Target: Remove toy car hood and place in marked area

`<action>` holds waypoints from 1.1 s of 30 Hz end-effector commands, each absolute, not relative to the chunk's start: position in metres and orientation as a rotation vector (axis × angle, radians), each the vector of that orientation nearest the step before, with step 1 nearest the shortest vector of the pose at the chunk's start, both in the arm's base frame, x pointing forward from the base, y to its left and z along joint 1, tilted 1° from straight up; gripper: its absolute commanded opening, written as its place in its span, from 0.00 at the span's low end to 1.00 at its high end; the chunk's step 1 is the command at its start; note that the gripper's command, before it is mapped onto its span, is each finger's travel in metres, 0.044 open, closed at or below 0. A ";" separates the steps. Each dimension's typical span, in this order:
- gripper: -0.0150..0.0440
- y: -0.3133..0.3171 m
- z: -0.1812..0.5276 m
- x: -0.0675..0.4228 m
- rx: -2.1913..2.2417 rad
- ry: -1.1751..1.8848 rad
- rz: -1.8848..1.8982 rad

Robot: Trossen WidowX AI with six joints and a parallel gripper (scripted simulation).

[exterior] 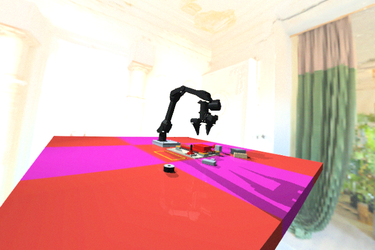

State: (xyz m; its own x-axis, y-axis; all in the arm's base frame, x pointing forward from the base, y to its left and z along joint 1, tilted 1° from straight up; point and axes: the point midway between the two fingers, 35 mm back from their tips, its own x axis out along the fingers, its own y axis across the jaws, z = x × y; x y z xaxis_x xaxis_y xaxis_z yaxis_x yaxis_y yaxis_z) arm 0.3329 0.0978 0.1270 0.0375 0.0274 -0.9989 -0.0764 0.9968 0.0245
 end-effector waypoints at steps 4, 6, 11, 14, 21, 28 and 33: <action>1.00 0.098 0.121 0.333 -0.024 1.545 0.051; 1.00 0.098 0.121 0.333 -0.024 1.545 0.051; 1.00 0.098 0.117 0.334 -0.024 1.545 0.051; 1.00 0.098 0.115 0.334 -0.024 1.545 0.051; 1.00 0.098 0.109 0.334 -0.024 1.545 0.051; 1.00 0.098 0.104 0.335 -0.024 1.545 0.051; 1.00 0.099 0.100 0.335 -0.024 1.545 0.051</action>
